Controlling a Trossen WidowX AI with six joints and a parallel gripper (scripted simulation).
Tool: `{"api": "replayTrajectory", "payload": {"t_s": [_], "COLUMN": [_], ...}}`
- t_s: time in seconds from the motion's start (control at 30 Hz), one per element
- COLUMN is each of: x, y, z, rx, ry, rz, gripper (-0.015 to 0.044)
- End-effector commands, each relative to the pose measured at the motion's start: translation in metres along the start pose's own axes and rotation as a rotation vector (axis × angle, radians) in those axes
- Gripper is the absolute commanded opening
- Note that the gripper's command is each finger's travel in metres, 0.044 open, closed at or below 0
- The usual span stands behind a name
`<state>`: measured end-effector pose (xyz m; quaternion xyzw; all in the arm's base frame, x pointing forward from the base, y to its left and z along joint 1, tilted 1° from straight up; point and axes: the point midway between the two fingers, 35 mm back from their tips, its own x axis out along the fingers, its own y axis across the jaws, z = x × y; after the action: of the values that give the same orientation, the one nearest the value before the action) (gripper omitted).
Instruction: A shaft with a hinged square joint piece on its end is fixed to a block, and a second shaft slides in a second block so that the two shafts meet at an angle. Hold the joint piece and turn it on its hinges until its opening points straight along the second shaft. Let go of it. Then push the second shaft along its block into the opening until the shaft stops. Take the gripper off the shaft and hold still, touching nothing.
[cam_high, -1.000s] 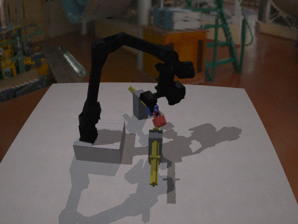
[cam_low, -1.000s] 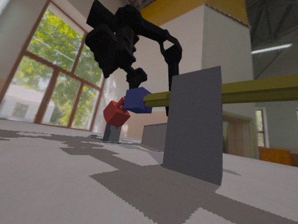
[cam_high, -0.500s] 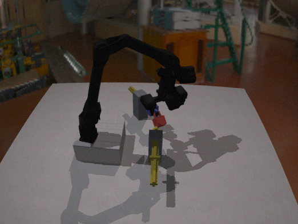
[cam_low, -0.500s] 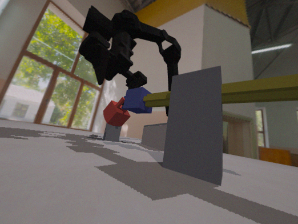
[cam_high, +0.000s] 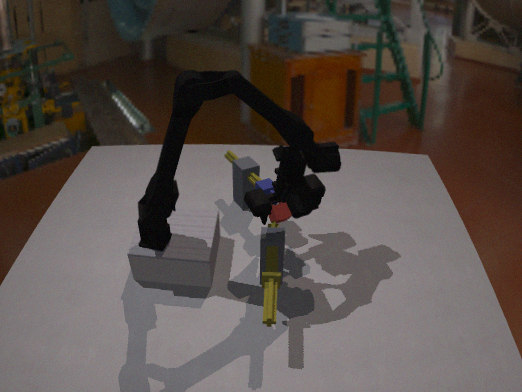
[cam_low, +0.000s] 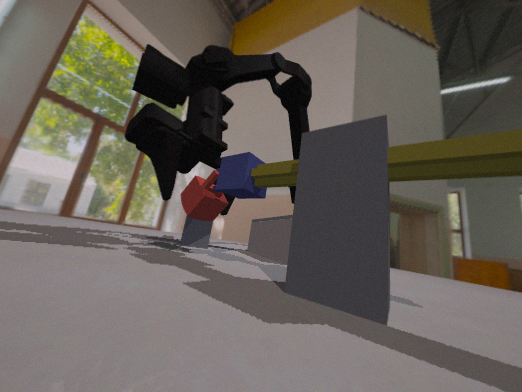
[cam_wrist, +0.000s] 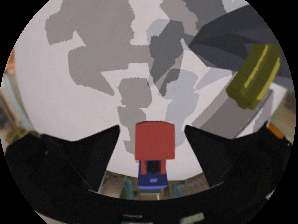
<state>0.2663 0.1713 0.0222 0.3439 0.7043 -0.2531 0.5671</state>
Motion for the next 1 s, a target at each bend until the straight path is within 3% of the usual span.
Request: {"api": "replayTrajectory", "payload": {"t_s": [0.0, 0.67, 0.97], "x": [0.007, 0.036, 0.036], "y": [-0.001, -0.001, -0.001], "z": [0.000, 0.000, 0.000], "rx": [0.003, 0.003, 0.003], "ry": [0.006, 0.007, 0.007], "rz": [-0.004, -0.004, -0.004], "gripper": [0.0440, 0.0440, 0.0204]}}
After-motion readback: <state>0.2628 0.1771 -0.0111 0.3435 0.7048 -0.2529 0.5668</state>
